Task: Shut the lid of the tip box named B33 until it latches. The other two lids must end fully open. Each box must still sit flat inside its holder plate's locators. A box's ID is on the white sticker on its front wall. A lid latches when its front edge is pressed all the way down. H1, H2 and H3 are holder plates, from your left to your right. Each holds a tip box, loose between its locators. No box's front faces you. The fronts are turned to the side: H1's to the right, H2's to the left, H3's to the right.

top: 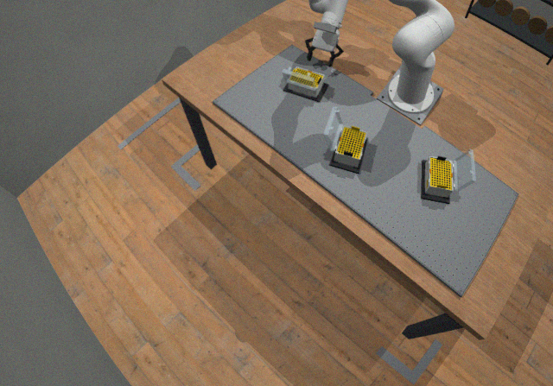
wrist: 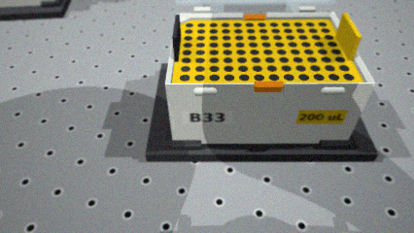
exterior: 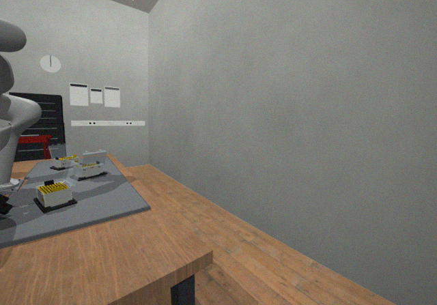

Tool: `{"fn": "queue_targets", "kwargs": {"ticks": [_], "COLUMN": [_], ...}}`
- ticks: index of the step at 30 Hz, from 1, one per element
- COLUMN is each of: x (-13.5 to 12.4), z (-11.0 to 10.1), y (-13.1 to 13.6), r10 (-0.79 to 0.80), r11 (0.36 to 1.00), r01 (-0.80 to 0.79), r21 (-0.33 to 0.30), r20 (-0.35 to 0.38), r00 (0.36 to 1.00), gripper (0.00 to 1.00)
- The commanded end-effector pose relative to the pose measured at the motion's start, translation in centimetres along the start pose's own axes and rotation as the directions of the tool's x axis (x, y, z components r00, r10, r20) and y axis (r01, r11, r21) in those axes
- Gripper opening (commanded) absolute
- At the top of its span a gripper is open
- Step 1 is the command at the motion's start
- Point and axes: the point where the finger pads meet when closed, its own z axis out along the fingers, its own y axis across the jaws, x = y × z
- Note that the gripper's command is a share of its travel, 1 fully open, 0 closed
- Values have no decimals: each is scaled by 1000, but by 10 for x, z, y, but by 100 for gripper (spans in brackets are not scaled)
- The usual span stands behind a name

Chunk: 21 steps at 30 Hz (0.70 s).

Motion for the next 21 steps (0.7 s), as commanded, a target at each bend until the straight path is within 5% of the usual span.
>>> {"fn": "queue_targets", "kwargs": {"ticks": [1,21], "x": [10,70], "z": [-11,-71], "y": [1,1], "r10": [-1,-1], "r11": [1000,1000], "r01": [1,1], "r21": [-1,-1], "r20": [0,1], "r00": [1000,1000], "gripper": [100,100]}}
